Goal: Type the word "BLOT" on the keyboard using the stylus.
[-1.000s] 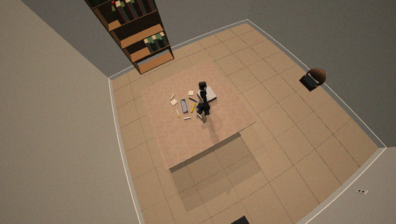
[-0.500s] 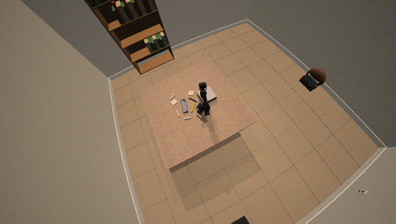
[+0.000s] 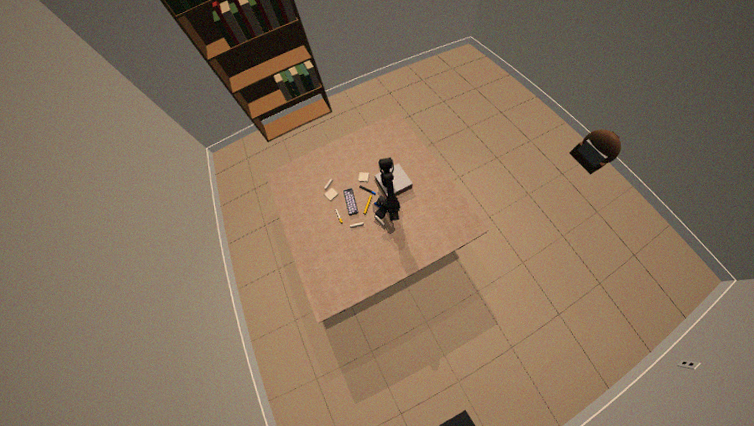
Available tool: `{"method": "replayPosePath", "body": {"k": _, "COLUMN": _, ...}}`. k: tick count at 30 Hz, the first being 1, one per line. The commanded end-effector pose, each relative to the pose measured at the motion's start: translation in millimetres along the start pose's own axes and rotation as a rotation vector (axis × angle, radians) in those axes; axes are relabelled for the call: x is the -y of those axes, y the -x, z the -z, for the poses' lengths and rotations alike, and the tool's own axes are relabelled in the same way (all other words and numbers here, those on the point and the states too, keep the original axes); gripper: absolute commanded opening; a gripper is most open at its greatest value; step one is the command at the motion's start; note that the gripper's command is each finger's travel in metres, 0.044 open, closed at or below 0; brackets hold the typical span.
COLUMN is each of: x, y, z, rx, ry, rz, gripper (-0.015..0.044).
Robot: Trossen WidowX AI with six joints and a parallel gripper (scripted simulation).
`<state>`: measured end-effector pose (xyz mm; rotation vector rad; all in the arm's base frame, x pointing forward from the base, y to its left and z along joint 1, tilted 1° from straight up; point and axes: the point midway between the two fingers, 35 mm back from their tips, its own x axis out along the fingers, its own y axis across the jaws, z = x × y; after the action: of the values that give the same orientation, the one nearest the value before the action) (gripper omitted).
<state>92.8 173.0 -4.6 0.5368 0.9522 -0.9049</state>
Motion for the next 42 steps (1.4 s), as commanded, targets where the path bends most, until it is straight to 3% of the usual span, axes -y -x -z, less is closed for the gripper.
{"method": "replayPosePath", "body": {"k": 1, "x": -0.3, "y": -3.8, "z": 1.7, "rx": 0.002, "ry": -0.003, "rz": -0.002, "gripper": 0.015}}
{"method": "replayPosePath", "body": {"k": 20, "x": -0.2, "y": -16.0, "z": 8.5, "rx": 0.002, "ry": -0.003, "rz": -0.002, "gripper": 0.015}}
{"method": "replayPosePath", "body": {"k": 25, "x": 0.2, "y": -14.3, "z": 7.9, "rx": 0.001, "ry": 0.0, "rz": 0.001, "gripper": 0.0019}}
{"method": "replayPosePath", "body": {"k": 42, "x": 0.1, "y": 29.2, "z": -17.0, "rx": 0.002, "ry": 0.0, "rz": 0.0, "gripper": 0.0}}
